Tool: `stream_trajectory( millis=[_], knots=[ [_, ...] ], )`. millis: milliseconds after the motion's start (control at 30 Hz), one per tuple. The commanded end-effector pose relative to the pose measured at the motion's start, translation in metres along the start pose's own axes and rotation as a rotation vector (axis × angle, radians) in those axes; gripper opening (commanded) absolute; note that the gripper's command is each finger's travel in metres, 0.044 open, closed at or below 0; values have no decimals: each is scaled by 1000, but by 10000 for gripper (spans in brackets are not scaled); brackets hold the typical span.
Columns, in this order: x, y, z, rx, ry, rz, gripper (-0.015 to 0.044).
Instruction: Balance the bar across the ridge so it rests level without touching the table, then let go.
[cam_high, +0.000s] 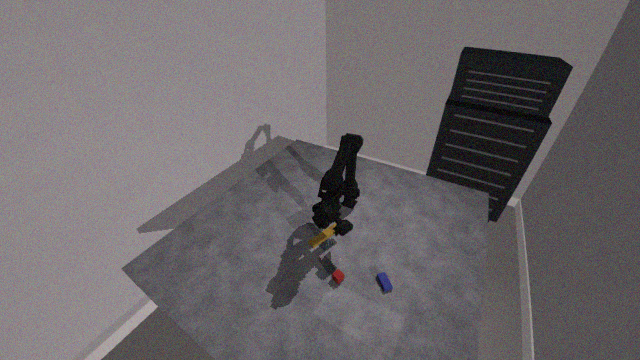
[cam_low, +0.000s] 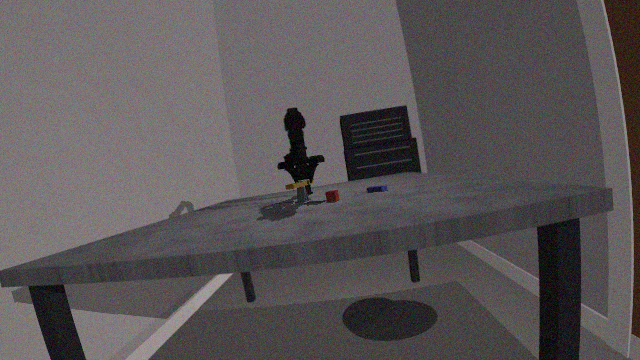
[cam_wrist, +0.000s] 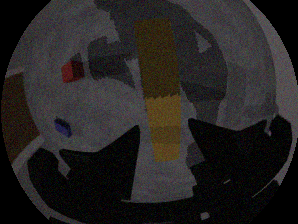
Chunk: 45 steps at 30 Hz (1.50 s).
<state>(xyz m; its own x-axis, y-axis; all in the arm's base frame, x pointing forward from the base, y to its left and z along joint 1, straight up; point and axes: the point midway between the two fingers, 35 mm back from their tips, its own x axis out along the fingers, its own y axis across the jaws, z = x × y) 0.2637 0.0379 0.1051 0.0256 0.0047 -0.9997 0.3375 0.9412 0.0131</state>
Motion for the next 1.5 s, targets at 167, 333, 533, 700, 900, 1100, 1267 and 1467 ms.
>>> stream_trajectory(
  millis=[167, 333, 533, 700, 900, 1100, 1267, 1467],
  knots=[
    [-2, 0, 0, 0, 0, -1, 440],
    [-56, 2, 4, 0, 0, 0, 440],
    [-100, 0, 0, 0, 0, 0, 440],
    [-100, 0, 0, 0, 0, 0, 440],
    [-100, 0, 0, 0, 0, 0, 440],
    [-100, 0, 0, 0, 0, 0, 440],
    [-100, 0, 0, 0, 0, 0, 440],
    [-100, 0, 0, 0, 0, 0, 440]
  ],
)
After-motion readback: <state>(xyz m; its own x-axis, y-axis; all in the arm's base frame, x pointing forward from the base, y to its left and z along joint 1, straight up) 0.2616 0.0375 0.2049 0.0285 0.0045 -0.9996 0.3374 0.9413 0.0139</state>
